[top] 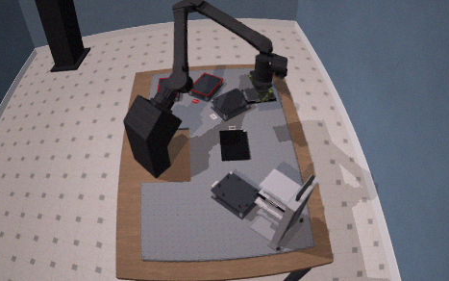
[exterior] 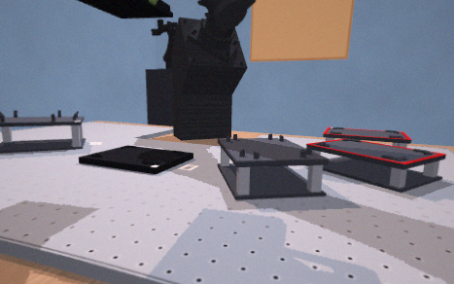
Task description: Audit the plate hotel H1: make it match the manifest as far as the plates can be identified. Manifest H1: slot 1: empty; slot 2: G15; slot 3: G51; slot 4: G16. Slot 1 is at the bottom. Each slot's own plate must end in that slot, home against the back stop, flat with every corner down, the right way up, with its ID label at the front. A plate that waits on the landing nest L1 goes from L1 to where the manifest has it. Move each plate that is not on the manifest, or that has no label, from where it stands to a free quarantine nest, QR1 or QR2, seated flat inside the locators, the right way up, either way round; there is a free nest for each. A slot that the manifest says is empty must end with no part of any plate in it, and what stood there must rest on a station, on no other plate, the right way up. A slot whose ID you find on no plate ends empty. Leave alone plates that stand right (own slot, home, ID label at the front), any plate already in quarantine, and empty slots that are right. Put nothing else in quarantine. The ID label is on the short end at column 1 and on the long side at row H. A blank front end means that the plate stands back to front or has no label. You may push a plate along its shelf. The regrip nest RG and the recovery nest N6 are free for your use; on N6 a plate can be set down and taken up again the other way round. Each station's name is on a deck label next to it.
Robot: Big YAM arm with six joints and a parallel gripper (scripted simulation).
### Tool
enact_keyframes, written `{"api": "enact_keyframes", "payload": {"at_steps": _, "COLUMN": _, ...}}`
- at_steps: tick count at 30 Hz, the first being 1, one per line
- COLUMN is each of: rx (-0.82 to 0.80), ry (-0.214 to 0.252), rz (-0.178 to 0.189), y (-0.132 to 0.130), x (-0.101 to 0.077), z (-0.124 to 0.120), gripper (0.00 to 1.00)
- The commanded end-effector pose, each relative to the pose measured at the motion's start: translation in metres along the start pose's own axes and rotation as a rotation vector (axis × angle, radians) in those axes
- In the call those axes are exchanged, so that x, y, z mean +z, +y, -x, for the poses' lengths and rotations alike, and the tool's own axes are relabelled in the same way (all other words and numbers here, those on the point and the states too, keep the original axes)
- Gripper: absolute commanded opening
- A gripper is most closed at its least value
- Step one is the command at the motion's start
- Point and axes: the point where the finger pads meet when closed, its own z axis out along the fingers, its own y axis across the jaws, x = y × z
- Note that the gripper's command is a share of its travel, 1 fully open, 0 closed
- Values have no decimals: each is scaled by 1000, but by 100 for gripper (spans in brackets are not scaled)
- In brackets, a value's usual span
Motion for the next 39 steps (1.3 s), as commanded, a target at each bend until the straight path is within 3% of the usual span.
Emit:
{"api": "enact_keyframes", "payload": {"at_steps": 1, "rx": -47, "ry": -8, "rz": -3, "y": 11, "x": -2, "z": 0, "gripper": 86}}
{"api": "enact_keyframes", "payload": {"at_steps": 26, "rx": -435, "ry": -16, "rz": -4, "y": 86, "x": -3, "z": -12, "gripper": 86}}
{"api": "enact_keyframes", "payload": {"at_steps": 39, "rx": -421, "ry": -30, "rz": -4, "y": 125, "x": -6, "z": -14, "gripper": 86}}
